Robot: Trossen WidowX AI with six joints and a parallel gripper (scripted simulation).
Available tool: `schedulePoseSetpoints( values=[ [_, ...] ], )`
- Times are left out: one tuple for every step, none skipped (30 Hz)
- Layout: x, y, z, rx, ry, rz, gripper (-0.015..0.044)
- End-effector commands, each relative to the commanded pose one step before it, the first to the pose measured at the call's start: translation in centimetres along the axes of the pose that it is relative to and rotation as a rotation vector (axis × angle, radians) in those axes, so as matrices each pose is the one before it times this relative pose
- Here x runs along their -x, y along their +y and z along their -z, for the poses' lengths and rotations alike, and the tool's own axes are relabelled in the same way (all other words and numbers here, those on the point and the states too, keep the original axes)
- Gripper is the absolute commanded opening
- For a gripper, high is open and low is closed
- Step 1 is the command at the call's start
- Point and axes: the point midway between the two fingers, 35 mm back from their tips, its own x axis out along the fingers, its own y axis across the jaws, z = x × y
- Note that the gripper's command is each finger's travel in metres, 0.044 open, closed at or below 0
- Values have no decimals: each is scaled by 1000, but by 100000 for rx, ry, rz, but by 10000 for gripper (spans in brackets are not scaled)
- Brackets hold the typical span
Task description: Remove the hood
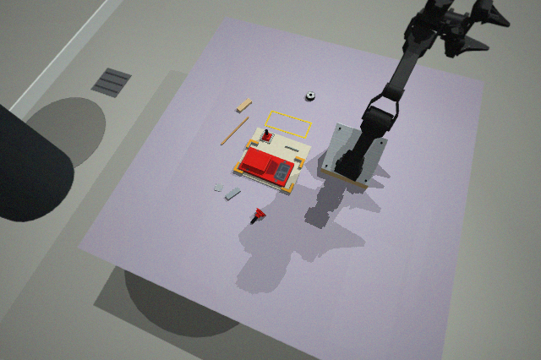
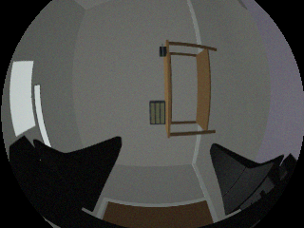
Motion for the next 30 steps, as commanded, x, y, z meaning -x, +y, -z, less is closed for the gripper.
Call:
schedulePoseSetpoints(
  values=[
    [140, -6, 160, 445, 879, -301, 440],
    [423, -16, 480, 1339, 2628, -927, 440],
    [789, 24, 808, 2610, 4516, -1693, 440],
    [1179, 203, 891, 4312, 5473, -2176, 440],
    [1297, 316, 834, 4990, 5339, -2218, 440],
    [1293, 339, 860, 5033, 5252, -2306, 440],
    [1286, 361, 888, 5069, 5172, -2394, 440],
    [1278, 384, 917, 5102, 5097, -2481, 440],
    [1268, 409, 945, 5135, 5021, -2564, 440],
    [1257, 434, 972, 5168, 4944, -2641, 440],
    [1277, 457, 934, 4708, 4696, -2669, 440],
    [1243, 470, 945, 4661, 4553, -2672, 440],
    [1229, 490, 969, 4691, 4490, -2715, 440],
    [1214, 511, 993, 4720, 4427, -2755, 440],
    [1198, 533, 1015, 4748, 4364, -2790, 440],
    [1181, 556, 1037, 4775, 4303, -2822, 440],
    [1162, 579, 1058, 4800, 4243, -2851, 440],
    [1142, 602, 1079, 4825, 4185, -2876, 440],
    [1121, 626, 1098, 4848, 4128, -2898, 440],
    [1099, 651, 1116, 4869, 4073, -2917, 440],
    [1032, 705, 1196, 5494, 4256, -3040, 440],
    [1020, 749, 1225, 5584, 4246, -3117, 440],
    [992, 785, 1235, 5597, 4180, -3149, 440],
    [962, 821, 1244, 5607, 4117, -3178, 440],
    [932, 857, 1251, 5614, 4055, -3204, 440],
    [900, 893, 1256, 5619, 3997, -3228, 440],
    [868, 928, 1259, 5620, 3940, -3249, 440],
    [834, 964, 1261, 5617, 3886, -3268, 440],
    [799, 999, 1261, 5611, 3835, -3286, 440],
    [764, 1033, 1258, 5602, 3786, -3302, 440]
  ],
)
